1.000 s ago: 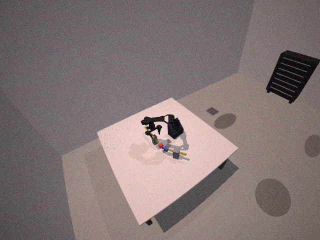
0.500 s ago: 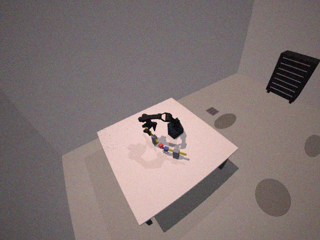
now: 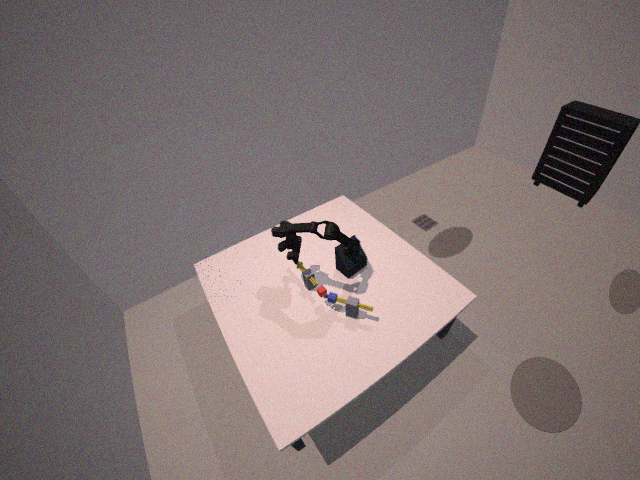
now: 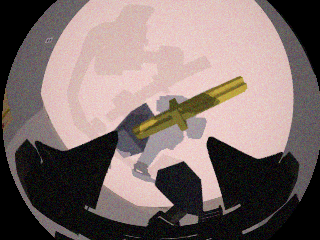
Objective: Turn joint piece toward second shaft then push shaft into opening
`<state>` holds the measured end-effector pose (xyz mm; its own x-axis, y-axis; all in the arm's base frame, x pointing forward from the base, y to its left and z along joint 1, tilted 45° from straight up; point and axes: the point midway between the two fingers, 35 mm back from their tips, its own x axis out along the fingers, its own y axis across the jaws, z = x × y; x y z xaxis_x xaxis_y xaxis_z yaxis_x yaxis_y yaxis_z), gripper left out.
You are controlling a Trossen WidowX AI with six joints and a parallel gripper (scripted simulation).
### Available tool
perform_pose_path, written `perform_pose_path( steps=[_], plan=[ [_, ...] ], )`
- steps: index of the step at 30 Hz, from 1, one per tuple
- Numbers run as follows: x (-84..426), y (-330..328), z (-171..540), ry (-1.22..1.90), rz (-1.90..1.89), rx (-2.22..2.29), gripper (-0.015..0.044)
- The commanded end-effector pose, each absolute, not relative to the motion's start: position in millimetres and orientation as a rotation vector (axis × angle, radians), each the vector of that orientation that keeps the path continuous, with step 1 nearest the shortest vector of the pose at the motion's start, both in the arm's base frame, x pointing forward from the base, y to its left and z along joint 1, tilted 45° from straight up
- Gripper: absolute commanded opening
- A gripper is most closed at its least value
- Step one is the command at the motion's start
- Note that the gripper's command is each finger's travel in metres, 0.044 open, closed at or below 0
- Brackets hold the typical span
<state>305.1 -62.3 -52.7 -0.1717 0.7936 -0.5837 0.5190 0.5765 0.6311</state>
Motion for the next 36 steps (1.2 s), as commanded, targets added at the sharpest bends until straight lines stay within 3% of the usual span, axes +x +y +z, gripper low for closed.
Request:
perform_pose_path(
  steps=[1, 18, 36],
  plan=[
    [306, -75, -66, 1.798, 0.429, 0.958, 0.0440],
    [306, -134, -119, 1.609, 0.714, 0.478, 0.0440],
    [303, -122, -136, 1.719, 0.359, 0.805, 0.0440]
  ],
)
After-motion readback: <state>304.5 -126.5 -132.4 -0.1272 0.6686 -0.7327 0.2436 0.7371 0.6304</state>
